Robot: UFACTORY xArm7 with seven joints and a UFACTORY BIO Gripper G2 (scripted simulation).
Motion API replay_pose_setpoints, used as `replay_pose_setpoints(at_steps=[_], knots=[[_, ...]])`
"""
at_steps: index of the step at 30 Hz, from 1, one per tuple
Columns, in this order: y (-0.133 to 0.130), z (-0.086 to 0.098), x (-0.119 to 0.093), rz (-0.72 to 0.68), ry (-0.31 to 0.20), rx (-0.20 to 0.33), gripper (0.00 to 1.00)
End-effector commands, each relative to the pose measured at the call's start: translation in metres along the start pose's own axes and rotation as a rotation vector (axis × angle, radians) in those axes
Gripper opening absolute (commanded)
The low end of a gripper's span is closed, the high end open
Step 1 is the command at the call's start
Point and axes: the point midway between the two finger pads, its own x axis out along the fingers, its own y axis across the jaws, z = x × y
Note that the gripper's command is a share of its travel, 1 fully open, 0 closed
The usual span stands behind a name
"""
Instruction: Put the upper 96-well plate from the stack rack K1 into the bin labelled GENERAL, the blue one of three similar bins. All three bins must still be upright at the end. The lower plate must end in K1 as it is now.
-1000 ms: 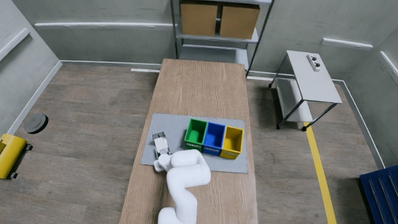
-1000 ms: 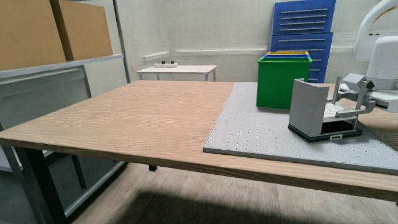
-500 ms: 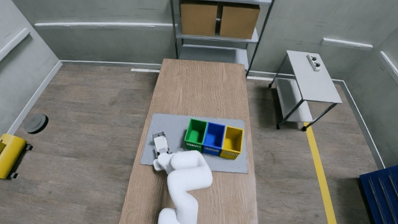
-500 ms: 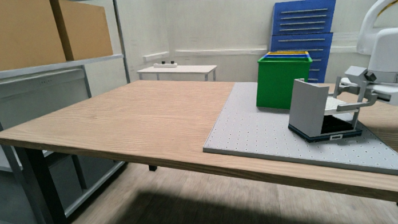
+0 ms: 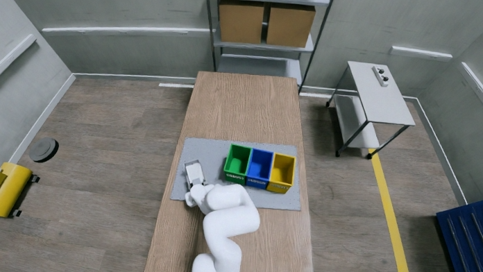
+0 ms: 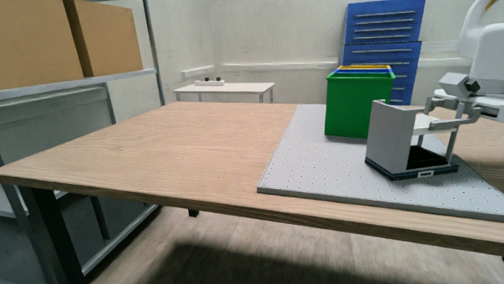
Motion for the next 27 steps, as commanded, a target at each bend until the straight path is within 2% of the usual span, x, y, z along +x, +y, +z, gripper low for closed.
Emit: replay_pose_setpoints(at_steps=[1,27], knots=[[0.0,0.007,0.001,0.0,0.0,0.001,0.0],[0.0,0.047,0.001,0.0,0.0,0.001,0.0]])
